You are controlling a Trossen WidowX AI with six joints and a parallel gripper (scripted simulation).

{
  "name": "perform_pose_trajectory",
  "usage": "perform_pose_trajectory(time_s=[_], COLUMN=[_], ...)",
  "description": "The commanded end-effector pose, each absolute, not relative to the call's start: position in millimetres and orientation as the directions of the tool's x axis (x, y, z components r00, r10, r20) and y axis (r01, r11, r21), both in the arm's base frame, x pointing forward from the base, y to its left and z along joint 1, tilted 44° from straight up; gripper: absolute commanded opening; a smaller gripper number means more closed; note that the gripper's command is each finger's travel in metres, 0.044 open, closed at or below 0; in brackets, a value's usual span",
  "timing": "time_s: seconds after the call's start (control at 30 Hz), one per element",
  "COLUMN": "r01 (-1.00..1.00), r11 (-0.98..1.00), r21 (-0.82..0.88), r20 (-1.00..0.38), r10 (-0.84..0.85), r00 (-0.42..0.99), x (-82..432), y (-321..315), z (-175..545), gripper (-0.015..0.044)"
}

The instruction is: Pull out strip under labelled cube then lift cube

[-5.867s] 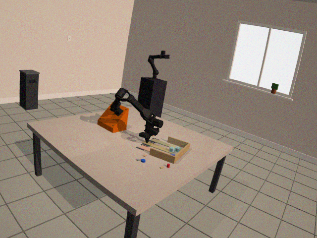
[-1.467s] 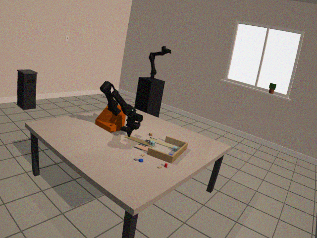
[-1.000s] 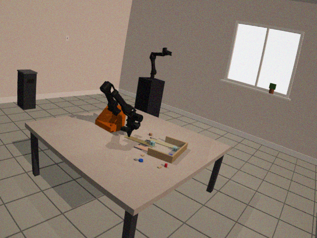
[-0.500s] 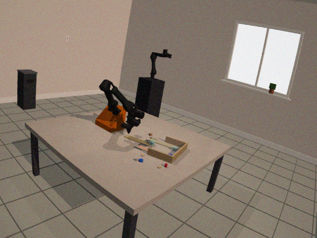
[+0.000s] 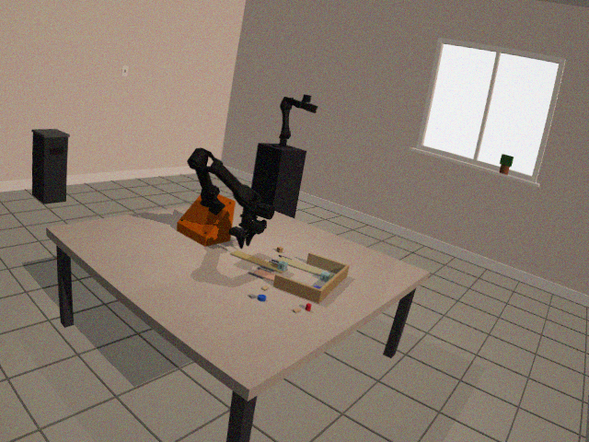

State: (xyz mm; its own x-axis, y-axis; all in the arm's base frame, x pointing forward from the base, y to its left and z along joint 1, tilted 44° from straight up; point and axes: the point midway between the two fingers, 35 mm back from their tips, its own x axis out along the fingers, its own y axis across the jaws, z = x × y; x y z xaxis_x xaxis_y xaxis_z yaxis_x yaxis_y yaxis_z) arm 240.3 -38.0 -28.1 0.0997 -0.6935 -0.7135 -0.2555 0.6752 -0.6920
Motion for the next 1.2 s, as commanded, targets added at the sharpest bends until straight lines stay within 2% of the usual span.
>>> perform_pose_trajectory(time_s=[0.0,0.13,1.17], r01=[-0.248,-0.247,-0.243], r11=[0.679,0.680,0.681], r21=[-0.691,-0.691,-0.691], r20=[-0.716,-0.716,-0.717], r10=[-0.691,-0.691,-0.689], r00=[0.101,0.102,0.106], x=[256,266,351], y=[-32,-28,2], z=[-29,-29,-32], gripper=[0.0341,0.0440,0.0440])
